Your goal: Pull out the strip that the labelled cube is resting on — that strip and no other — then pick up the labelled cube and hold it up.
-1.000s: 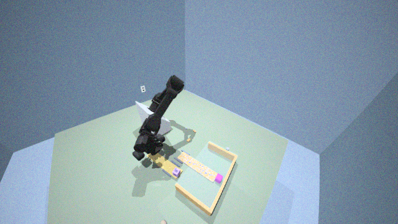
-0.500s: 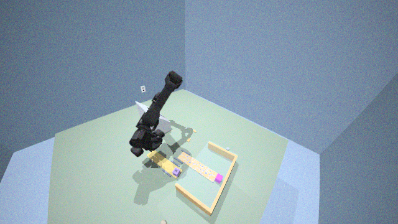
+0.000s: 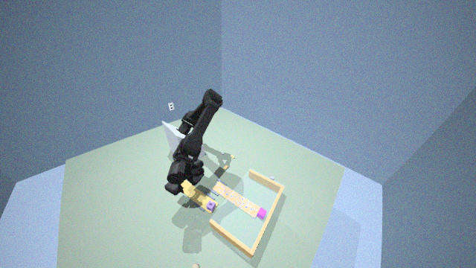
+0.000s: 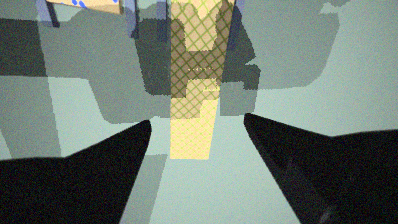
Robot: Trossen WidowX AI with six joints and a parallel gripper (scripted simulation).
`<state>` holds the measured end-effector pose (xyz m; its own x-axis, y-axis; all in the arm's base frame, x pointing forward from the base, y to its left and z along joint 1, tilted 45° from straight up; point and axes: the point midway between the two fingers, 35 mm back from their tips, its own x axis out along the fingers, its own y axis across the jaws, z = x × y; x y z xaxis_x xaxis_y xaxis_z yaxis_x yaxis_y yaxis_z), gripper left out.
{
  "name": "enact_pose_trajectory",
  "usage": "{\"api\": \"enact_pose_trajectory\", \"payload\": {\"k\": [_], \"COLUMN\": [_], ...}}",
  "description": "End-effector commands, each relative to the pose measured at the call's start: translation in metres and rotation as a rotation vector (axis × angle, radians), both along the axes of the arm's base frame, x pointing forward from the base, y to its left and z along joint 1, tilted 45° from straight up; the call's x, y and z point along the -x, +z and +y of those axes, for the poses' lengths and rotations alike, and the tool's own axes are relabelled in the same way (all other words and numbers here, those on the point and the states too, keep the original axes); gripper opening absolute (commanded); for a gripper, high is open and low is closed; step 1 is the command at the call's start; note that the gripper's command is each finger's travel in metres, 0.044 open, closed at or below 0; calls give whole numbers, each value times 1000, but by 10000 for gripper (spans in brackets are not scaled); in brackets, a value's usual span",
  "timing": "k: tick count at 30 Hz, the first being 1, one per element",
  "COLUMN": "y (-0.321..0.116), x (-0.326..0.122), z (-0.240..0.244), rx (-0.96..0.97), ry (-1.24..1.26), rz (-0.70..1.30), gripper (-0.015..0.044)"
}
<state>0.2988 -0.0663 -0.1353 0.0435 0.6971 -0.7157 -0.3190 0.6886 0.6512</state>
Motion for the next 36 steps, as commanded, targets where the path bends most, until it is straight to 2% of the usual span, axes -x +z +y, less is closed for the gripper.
{"api": "enact_pose_trajectory", "payload": {"k": [1, 35, 36], "y": [4, 34, 34], "x": [-15, -137, -137], "z": [0, 1, 1], "rx": [-3, -4, -4], "ry": [-4, -3, -3], "rz": [-3, -10, -10], "gripper": [440, 440, 414]}}
